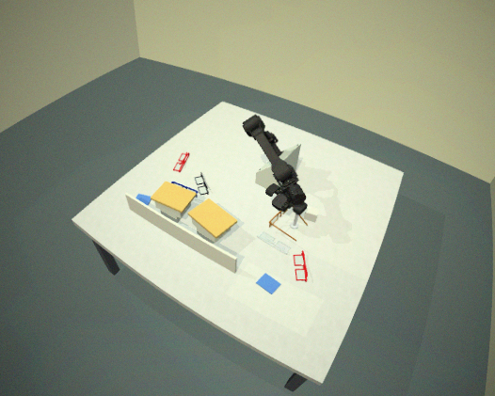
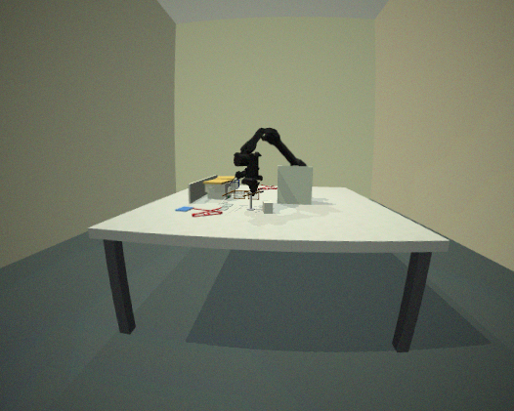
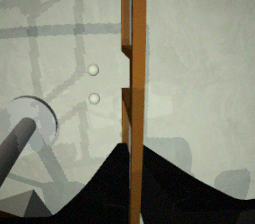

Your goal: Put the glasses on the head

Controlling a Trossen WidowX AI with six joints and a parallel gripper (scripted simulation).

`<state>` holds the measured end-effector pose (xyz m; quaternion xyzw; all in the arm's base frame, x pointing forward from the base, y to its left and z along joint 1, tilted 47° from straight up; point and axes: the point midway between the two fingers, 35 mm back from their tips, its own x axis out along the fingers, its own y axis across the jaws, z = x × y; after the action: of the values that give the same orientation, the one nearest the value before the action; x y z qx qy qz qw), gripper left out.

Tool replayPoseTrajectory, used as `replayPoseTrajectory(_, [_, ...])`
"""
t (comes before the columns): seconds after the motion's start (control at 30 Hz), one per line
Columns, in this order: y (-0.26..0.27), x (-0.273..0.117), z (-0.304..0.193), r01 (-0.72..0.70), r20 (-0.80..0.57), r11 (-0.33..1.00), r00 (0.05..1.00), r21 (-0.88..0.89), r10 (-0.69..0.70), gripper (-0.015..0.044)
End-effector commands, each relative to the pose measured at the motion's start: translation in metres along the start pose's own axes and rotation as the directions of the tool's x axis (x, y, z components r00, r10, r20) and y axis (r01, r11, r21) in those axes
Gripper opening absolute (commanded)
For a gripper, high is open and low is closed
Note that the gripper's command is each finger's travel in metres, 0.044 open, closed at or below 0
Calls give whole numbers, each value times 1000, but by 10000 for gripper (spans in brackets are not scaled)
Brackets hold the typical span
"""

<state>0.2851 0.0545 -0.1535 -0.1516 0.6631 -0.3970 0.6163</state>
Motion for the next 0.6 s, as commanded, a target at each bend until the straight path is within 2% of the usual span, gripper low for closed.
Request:
replayPoseTrajectory(0.0, [-3, -4, 7, -4, 11, 1000, 1000, 2, 4, 0])
replayPoseTrajectory(0.57, [-7, -4, 21, -3, 11, 1000, 1000, 3, 3, 0])
